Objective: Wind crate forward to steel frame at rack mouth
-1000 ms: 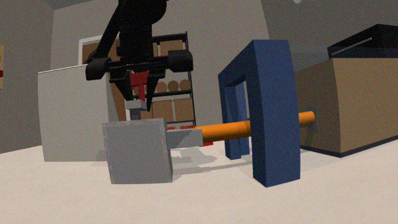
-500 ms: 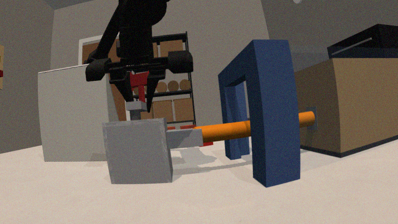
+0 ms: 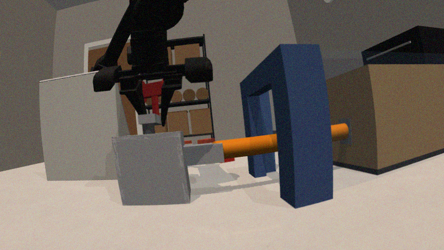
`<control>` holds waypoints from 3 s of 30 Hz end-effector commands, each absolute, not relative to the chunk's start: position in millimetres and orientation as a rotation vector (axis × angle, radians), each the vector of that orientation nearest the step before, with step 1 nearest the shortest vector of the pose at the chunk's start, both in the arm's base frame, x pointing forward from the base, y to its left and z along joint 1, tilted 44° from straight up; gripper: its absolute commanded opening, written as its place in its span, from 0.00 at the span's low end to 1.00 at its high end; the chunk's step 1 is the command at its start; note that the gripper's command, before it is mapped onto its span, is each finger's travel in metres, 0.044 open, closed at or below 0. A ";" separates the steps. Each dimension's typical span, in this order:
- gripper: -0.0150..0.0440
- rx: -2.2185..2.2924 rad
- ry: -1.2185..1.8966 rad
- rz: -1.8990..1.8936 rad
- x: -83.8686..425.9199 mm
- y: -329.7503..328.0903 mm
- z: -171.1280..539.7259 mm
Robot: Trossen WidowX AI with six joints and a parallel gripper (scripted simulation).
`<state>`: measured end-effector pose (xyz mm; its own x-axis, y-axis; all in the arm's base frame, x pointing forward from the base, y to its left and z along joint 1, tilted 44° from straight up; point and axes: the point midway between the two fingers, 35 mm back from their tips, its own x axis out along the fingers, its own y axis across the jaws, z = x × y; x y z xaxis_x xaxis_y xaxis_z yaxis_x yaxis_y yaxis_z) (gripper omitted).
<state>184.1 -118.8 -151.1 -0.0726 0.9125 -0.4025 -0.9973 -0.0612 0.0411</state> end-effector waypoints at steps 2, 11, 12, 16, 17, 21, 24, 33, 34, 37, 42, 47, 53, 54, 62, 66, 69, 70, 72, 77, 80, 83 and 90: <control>0.25 -0.300 0.356 1.607 184.8 -118.1 -151.5; 0.25 -0.239 0.413 1.552 190.4 -117.3 -152.8; 0.25 -0.228 0.424 1.542 191.4 -117.3 -153.0; 0.25 -0.197 0.451 1.514 193.9 -117.0 -153.6; 0.25 -0.197 0.451 1.514 193.9 -117.0 -153.6; 0.25 -0.162 0.483 1.480 197.0 -117.3 -154.3; 0.25 -0.145 0.498 1.464 198.4 -117.3 -154.6; 0.25 -0.093 0.544 1.413 203.1 -118.1 -155.6; 0.25 -0.089 0.547 1.409 203.4 -118.2 -155.7; 0.25 -0.059 0.574 1.378 206.1 -118.8 -156.6; 0.25 -0.038 0.592 1.357 208.0 -119.3 -157.1; 0.25 0.000 0.625 1.317 211.2 -120.3 -158.3; 0.25 -0.076 0.565 1.393 204.3 -118.0 -157.6; 0.25 -0.090 0.553 1.407 203.0 -117.6 -157.5; 0.25 -0.197 0.453 1.514 193.2 -114.8 -156.4; 0.25 -0.225 0.424 1.542 190.6 -113.6 -156.4; 0.25 -0.211 0.436 1.529 192.1 -112.8 -157.6; 0.25 -0.203 0.443 1.522 193.0 -112.4 -158.2; 0.25 -0.198 0.447 1.517 193.5 -110.8 -160.1; 0.25 -0.196 0.449 1.515 193.6 -109.2 -161.9; 0.25 -0.190 0.455 1.509 194.3 -108.9 -162.5; 0.30 -0.192 0.451 1.509 194.8 -109.3 -161.6; 0.61 -0.192 0.451 1.509 194.8 -109.3 -161.6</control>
<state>195.1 -109.2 -161.8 0.0014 0.9161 -0.4009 -0.9850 0.0705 0.1577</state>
